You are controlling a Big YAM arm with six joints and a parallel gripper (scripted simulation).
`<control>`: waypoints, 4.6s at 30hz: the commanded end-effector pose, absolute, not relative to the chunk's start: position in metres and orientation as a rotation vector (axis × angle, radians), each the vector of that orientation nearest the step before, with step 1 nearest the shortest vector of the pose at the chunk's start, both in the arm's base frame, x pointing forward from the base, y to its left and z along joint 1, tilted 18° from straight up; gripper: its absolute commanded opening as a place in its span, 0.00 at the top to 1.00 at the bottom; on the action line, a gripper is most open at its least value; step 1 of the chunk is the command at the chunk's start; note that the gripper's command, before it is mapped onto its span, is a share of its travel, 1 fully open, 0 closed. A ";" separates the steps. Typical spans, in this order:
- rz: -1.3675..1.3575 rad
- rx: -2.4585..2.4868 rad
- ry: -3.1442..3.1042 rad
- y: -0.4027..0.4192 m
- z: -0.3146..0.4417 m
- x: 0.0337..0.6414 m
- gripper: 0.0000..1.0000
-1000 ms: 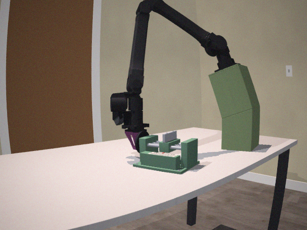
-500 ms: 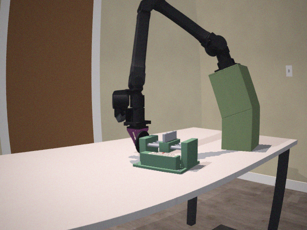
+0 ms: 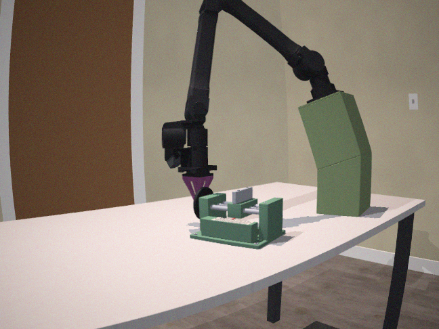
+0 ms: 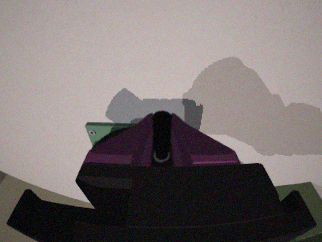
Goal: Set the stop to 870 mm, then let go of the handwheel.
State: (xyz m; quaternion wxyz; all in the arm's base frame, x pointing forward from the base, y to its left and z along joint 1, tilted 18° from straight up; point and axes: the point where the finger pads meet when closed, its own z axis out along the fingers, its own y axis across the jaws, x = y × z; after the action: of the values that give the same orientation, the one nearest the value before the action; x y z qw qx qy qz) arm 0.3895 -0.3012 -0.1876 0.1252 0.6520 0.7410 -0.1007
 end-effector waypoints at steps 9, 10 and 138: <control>-0.319 1.898 2.151 -0.295 -0.164 0.394 0.94; -0.318 1.898 2.151 -0.294 -0.162 0.396 0.94; -0.308 1.890 2.150 -0.300 -0.196 0.474 0.94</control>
State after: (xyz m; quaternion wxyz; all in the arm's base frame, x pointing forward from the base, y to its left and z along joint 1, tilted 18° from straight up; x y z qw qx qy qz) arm 0.4536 -0.2948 -0.1920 0.1128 0.6552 0.7379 -0.1157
